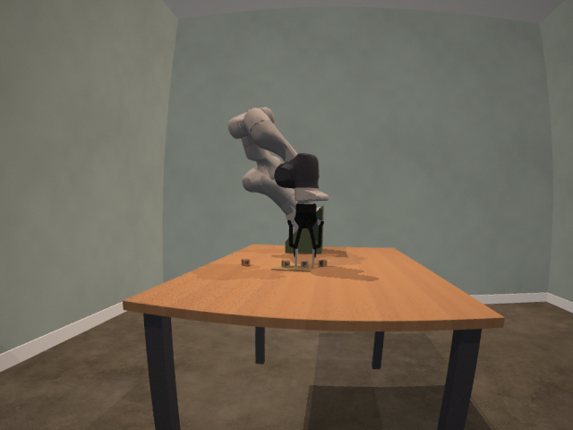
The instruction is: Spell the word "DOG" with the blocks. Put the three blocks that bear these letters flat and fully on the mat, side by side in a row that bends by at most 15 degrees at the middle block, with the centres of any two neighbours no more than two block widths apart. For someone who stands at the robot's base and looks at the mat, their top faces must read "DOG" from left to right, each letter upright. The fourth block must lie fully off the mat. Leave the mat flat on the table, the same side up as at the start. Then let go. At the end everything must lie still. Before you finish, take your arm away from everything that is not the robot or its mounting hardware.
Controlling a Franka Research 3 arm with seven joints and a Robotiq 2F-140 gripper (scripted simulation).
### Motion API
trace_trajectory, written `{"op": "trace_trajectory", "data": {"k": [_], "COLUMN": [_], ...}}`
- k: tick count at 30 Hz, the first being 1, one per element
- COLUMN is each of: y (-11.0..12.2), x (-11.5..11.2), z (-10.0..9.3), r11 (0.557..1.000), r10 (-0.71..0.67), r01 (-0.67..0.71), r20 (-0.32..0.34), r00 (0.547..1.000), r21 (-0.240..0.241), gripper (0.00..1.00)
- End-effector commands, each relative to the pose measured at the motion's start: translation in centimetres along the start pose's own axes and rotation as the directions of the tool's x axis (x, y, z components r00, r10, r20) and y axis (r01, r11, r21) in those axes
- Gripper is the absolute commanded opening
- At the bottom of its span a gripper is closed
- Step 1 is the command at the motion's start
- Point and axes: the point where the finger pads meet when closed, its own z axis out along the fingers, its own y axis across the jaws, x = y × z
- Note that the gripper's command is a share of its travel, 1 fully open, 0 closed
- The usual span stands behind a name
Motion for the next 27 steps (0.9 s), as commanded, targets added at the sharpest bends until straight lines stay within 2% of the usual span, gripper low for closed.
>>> {"op": "trace_trajectory", "data": {"k": [1,8,9,25,26,27], "y": [-0.07,-0.07,-0.07,-0.07,-0.07,-0.07], "x": [0.15,0.15,0.15,0.15,0.15,0.15], "z": [-0.04,-0.04,-0.04,-0.04,-0.04,-0.04], "r11": [1.000,1.000,1.000,1.000,1.000,1.000], "r10": [0.005,0.005,0.005,0.005,0.005,0.005], "r01": [-0.005,-0.005,-0.005,-0.005,-0.005,-0.005], "r20": [-0.004,-0.004,-0.004,-0.004,-0.004,-0.004], "r00": [1.000,1.000,1.000,1.000,1.000,1.000], "r21": [0.002,0.002,0.002,0.002,0.002,0.002], "gripper": [0.37,0.37,0.25,0.25,0.13,0.13]}}
